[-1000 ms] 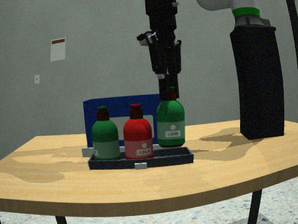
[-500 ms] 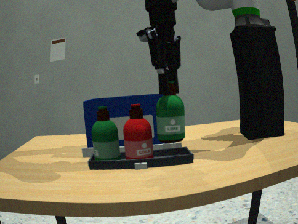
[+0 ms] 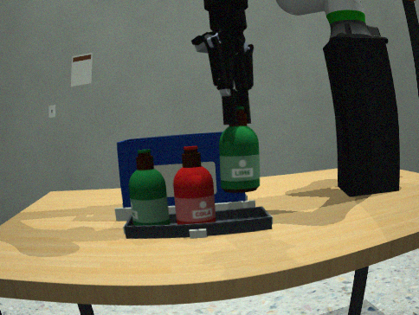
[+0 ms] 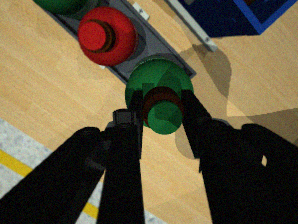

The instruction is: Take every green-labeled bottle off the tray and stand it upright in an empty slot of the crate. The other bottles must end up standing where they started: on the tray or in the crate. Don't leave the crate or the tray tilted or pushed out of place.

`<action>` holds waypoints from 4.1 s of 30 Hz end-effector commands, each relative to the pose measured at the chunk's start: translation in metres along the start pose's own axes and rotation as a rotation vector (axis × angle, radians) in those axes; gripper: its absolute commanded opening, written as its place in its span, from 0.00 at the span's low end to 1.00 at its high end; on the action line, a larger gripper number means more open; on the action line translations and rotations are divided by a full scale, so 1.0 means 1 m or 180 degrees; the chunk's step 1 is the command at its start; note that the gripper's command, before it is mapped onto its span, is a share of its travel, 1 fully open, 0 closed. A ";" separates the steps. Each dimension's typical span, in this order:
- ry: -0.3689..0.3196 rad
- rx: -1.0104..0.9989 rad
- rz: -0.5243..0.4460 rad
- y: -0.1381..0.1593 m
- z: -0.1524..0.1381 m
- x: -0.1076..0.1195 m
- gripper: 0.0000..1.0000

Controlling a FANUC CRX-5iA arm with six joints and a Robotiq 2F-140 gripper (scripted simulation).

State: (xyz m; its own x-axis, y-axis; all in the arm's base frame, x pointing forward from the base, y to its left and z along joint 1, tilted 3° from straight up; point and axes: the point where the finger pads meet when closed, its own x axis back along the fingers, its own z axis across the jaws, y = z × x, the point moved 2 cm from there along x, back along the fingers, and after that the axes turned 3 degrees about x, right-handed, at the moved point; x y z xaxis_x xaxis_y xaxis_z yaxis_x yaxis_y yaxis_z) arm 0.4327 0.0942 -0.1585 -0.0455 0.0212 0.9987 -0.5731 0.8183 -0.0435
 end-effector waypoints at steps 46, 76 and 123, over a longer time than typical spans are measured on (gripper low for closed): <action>-0.0005 0.0001 0.0001 0.000 0.000 0.051 0.10; -0.0005 0.0001 0.0001 -0.001 0.000 0.080 0.10; -0.0005 0.0001 0.0001 -0.001 0.000 0.110 0.10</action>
State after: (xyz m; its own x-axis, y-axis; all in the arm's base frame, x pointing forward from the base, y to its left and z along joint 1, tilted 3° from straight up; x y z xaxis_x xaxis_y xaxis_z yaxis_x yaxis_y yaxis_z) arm 0.4270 0.0954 -0.0503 -0.0453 0.0211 0.9987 -0.5731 0.8184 -0.0433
